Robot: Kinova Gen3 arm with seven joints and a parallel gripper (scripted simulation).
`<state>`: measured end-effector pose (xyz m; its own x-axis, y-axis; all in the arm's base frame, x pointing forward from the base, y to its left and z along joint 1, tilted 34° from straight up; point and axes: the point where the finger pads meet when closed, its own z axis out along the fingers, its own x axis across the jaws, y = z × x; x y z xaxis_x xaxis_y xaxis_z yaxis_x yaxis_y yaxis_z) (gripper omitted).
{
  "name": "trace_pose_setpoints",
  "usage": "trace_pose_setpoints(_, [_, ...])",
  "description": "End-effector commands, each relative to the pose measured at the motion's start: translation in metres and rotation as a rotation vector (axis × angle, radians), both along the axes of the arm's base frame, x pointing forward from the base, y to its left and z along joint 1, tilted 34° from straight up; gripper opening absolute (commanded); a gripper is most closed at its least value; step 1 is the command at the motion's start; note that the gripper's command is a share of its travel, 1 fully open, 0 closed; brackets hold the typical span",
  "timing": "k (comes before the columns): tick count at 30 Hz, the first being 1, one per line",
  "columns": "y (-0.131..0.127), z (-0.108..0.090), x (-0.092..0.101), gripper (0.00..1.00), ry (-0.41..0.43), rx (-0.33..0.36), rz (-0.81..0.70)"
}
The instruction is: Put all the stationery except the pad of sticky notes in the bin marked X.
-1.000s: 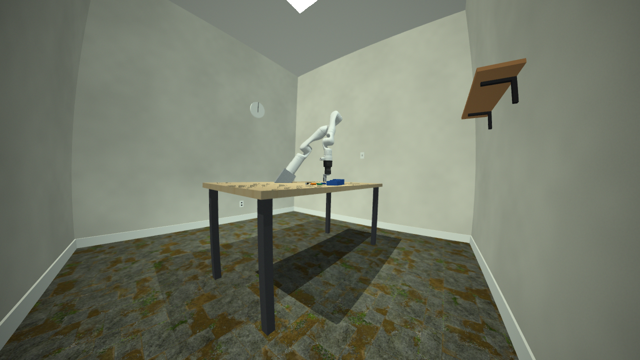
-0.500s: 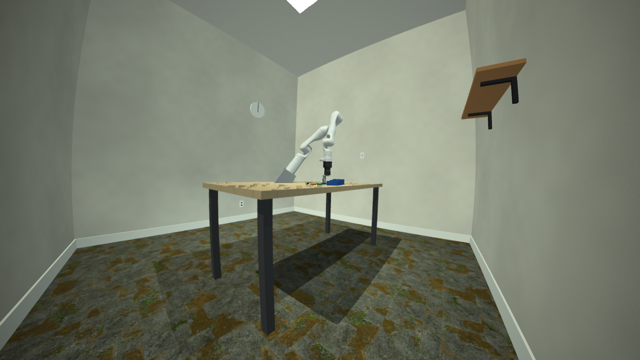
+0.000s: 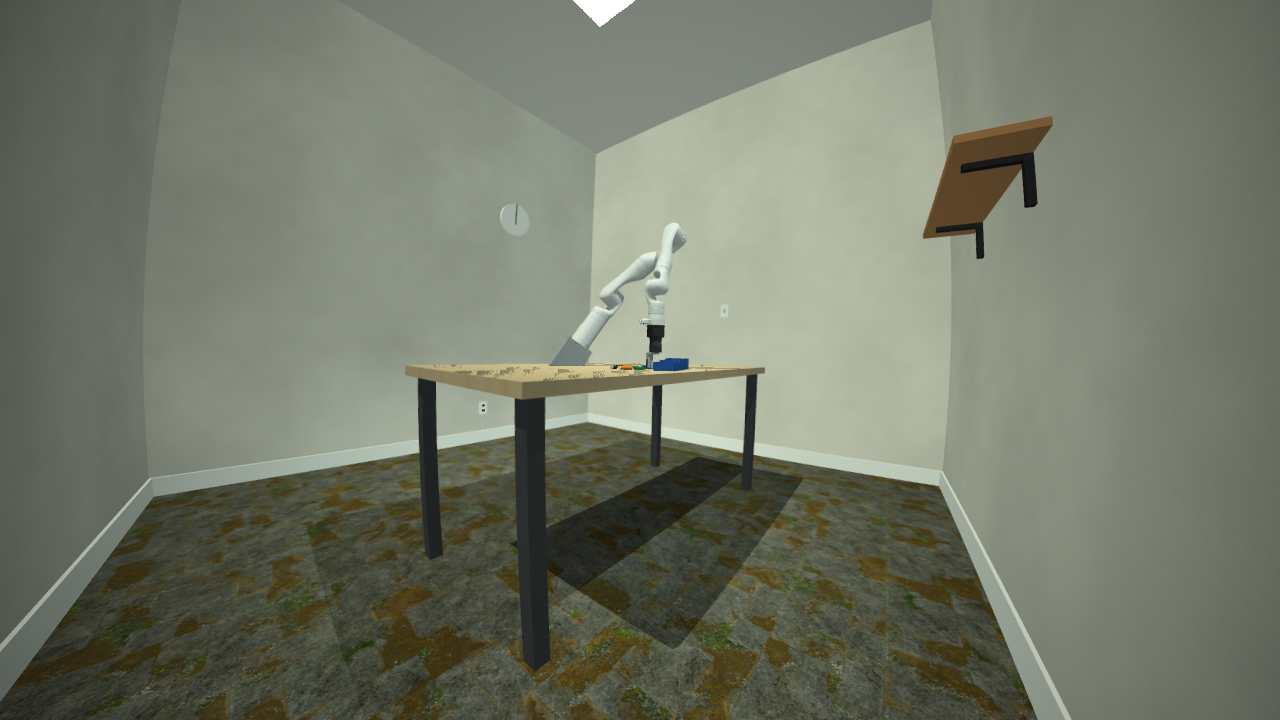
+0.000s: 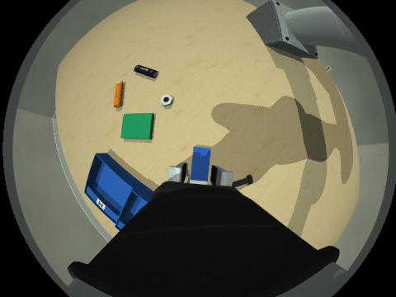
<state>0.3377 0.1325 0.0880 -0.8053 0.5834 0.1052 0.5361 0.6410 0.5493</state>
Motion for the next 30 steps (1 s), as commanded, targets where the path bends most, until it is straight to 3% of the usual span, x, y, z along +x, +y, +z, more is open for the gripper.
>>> trace_pose_setpoints(1, [0.0007,-0.0032,-0.0023,0.75,0.007,0.0,0.001])
trace_pose_setpoints(13, [0.0007,-0.0031,-0.0014,0.75,0.007,0.0,0.001])
trace_pose_setpoints(14, [0.0007,-0.0031,-0.0014,0.45,0.007,0.0,0.001])
trace_pose_setpoints(30, [0.0007,-0.0031,-0.0014,0.45,0.008,0.0,0.001])
